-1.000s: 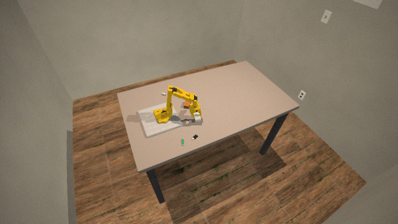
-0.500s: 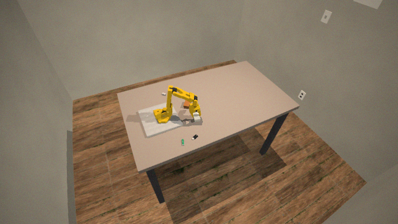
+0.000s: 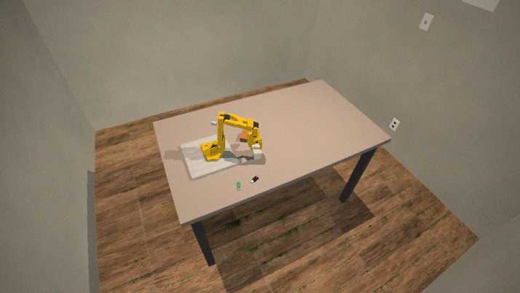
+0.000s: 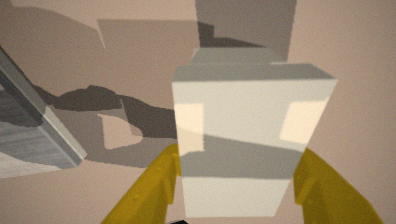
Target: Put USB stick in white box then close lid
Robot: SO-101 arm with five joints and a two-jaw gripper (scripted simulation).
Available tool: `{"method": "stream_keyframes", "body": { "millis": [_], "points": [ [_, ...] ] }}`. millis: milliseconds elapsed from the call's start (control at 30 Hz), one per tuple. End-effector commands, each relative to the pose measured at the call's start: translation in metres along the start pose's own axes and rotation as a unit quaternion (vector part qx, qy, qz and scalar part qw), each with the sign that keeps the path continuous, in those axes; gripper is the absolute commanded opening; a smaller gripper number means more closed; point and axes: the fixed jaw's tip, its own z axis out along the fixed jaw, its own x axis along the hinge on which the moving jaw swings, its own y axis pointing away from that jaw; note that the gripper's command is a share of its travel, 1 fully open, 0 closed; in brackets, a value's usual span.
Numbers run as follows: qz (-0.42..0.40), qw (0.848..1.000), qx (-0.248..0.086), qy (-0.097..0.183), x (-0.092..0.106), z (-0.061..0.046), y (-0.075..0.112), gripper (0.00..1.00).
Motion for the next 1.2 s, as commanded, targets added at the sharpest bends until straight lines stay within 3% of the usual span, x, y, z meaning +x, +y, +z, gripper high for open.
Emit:
{"method": "stream_keyframes", "body": {
  "millis": [0,1167],
  "points": [
    [-0.001,1.0,0.014,0.003,0.002,-0.01,-0.002,0.23],
    [-0.001,1.0,0.014,0.003,0.003,-0.032,-0.008,0.23]
  ]
}}
